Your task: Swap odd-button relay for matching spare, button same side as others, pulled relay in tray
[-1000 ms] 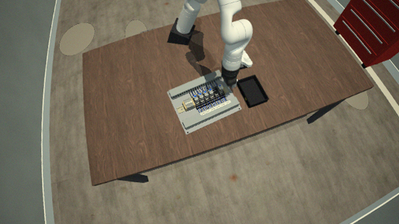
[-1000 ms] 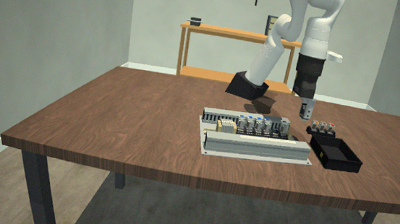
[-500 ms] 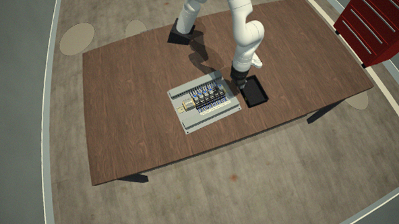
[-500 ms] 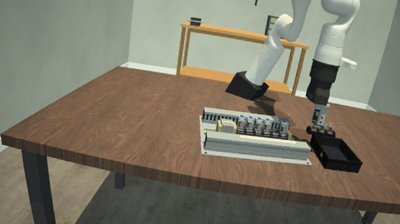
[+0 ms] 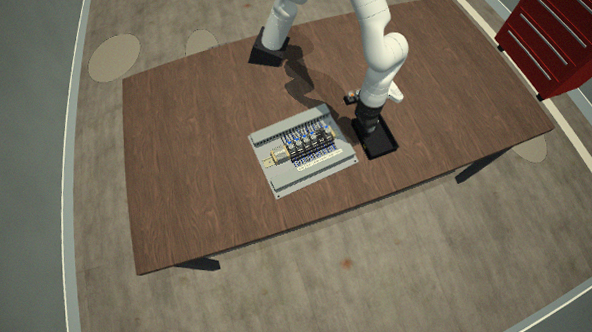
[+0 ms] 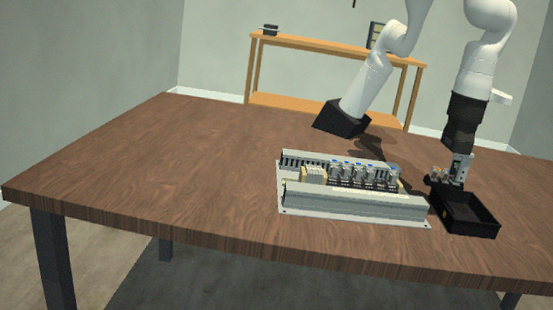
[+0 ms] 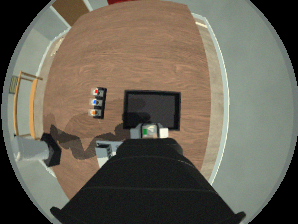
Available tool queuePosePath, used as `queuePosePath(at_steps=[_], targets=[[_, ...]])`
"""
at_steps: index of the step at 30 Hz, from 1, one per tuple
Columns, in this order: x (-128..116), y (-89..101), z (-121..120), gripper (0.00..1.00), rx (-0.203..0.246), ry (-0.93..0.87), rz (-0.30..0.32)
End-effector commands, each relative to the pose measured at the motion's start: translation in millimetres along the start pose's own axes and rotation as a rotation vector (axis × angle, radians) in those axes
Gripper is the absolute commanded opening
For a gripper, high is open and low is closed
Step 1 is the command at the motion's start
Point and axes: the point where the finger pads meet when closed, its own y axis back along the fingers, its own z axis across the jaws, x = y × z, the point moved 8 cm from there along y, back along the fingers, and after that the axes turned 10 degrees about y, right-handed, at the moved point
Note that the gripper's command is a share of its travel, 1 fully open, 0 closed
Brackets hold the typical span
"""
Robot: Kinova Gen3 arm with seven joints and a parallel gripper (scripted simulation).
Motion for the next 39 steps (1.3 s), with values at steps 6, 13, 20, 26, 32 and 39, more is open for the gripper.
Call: queuePosePath(at_steps=[6,13,20,26,32,39], targets=[[32.5,-7.6,13.0,0.0,0.003,0.023,0.008],[37.4,-8.0,17.8,0.0,-0.001,0.014,0.004],[46.9,-11.0,19.8,0.0,0.001,0.02,0.007],[55.2,-13.7,21.5,0.0,0.003,0.026,0.009],[51.0,-12.3,20.7,0.0,0.002,0.022,0.007],[48.9,-11.9,19.0,0.0,0.003,0.024,0.008]])
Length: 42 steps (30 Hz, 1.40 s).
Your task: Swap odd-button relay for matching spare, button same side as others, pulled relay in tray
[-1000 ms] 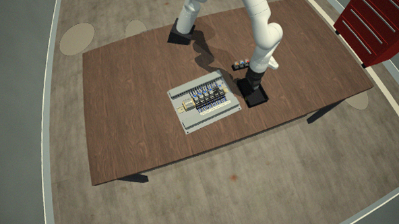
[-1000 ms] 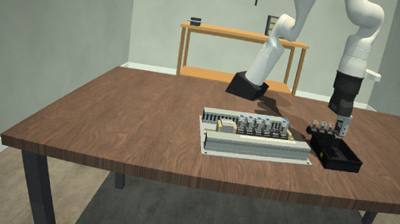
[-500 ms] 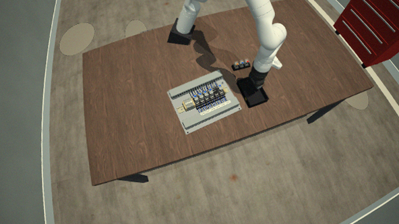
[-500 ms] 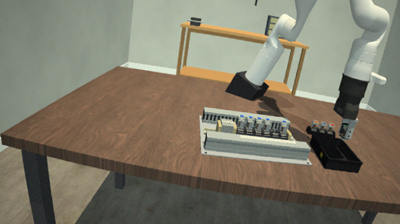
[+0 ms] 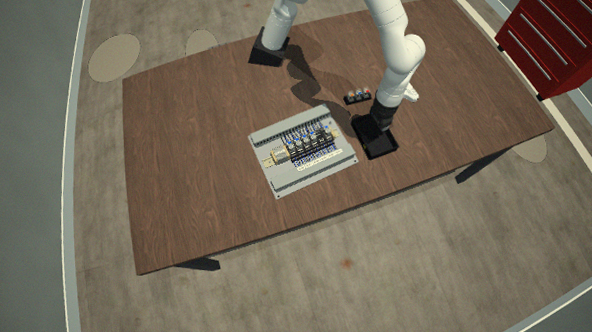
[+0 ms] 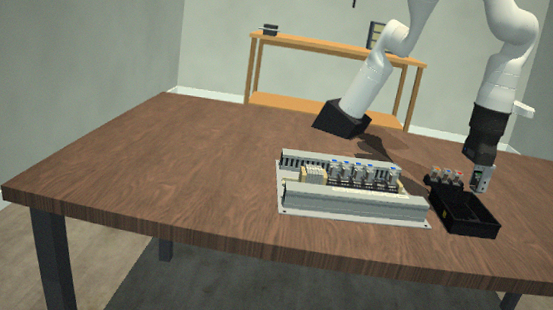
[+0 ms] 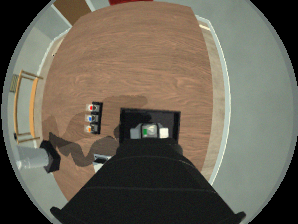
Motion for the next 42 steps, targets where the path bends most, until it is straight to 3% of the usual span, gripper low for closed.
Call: queuePosePath(at_steps=[1,42], targets=[[-1.9,1.1,-0.2,0.0,-0.002,-0.001,-0.001],[-11.1,-0.4,-3.6,0.0,-0.001,0.0,0.0]])
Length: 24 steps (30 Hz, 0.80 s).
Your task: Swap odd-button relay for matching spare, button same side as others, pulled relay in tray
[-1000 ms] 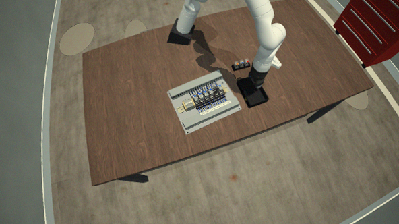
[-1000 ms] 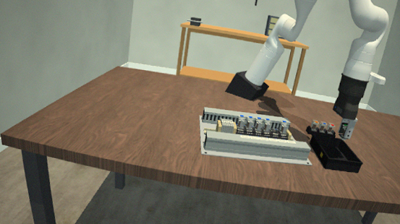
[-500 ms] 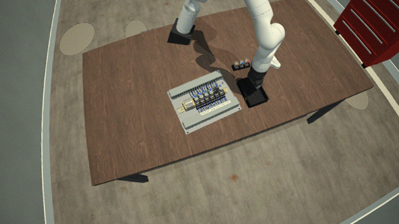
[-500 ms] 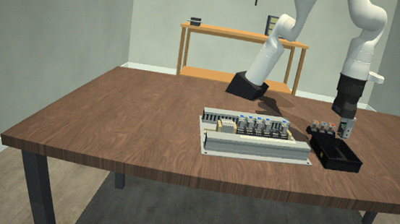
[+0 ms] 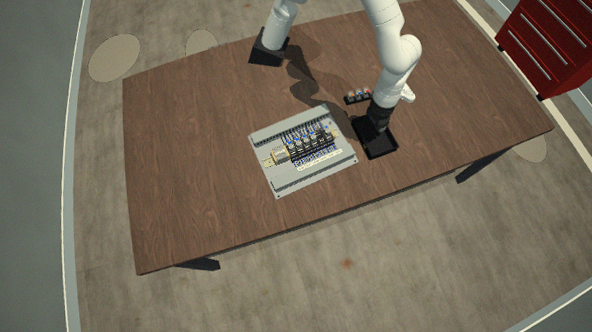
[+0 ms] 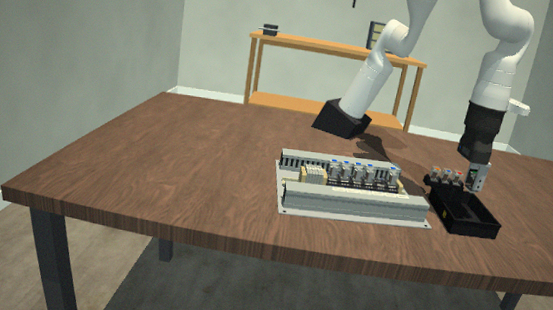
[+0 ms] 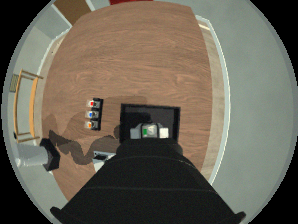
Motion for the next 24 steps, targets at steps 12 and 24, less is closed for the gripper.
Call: queuePosePath(at_steps=[12,24], targets=[[-0.4,-26.3,-0.6,0.0,0.001,0.0,0.001],[-2.0,-52.0,-0.8,0.0,-0.002,-0.001,-0.001]])
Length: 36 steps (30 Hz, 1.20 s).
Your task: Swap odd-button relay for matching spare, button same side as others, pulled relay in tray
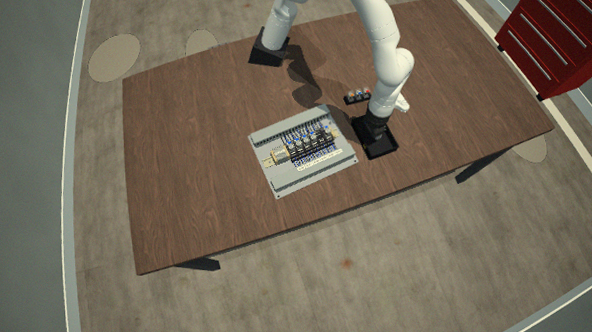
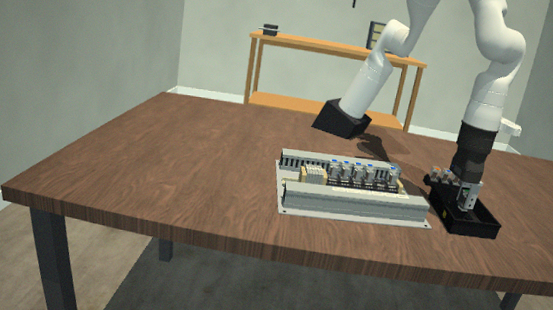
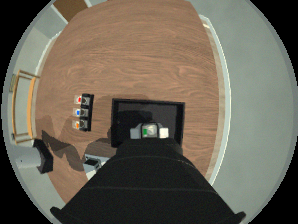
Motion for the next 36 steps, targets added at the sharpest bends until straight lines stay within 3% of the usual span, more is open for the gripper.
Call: queuePosePath(at_steps=[1,6,36], targets=[[4.5,-11.2,-2.7,0.0,0.011,0.006,0.008],[5.2,-26.2,-3.6,0.0,0.013,0.007,0.01],[7.9,-28.6,-5.4,0.0,0.01,0.006,0.007]])
